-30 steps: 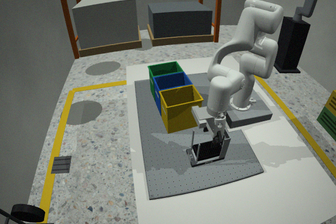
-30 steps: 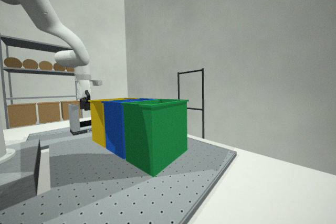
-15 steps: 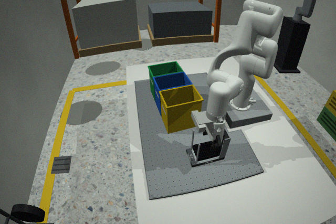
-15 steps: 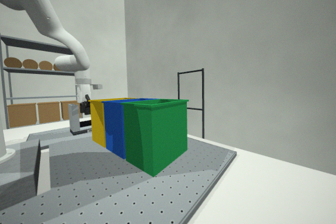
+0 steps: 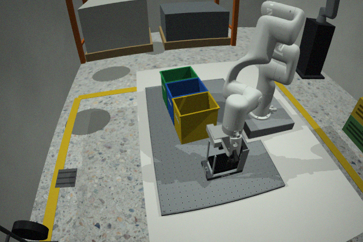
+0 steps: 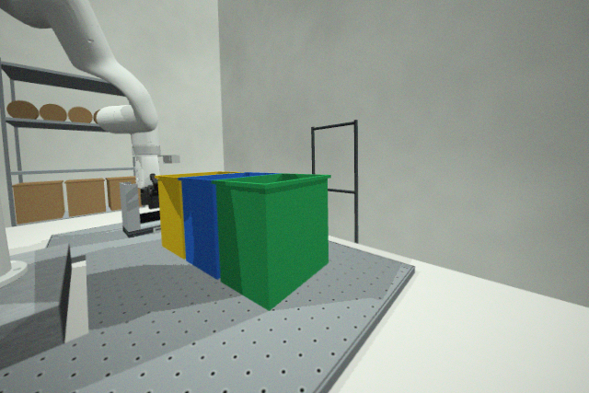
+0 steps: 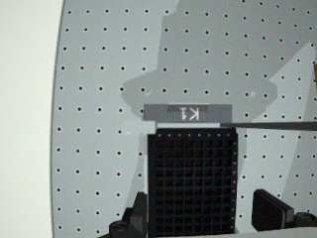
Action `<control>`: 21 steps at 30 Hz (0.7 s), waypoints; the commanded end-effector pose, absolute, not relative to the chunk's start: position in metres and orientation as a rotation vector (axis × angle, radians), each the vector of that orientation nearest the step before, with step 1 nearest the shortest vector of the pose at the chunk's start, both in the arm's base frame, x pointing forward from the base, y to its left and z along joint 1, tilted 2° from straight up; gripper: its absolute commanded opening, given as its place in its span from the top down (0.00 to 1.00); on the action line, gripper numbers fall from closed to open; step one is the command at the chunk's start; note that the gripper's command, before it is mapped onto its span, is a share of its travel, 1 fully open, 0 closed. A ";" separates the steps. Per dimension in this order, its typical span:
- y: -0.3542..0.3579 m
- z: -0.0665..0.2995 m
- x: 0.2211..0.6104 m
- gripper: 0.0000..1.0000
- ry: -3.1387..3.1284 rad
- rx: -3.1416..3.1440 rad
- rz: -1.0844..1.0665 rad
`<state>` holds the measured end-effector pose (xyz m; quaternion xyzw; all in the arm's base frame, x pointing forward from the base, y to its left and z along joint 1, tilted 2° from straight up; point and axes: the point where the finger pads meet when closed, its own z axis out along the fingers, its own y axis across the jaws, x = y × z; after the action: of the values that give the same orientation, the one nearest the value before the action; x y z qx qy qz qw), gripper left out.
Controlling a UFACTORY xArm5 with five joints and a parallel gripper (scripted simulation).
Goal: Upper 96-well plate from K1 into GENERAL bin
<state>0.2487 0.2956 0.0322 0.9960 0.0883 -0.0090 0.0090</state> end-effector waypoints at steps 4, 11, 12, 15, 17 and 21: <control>0.297 0.023 0.250 0.00 0.276 3.114 -0.023; 0.297 0.023 0.250 0.00 0.276 3.114 -0.023; 0.297 0.023 0.250 0.00 0.276 3.114 -0.023; 0.297 0.023 0.250 0.00 0.276 3.114 -0.023; 0.297 0.023 0.250 0.00 0.276 3.114 -0.023; 0.297 0.021 0.250 0.00 0.276 3.114 -0.023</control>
<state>0.2488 0.2959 0.0216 0.9960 0.0883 -0.0086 0.0085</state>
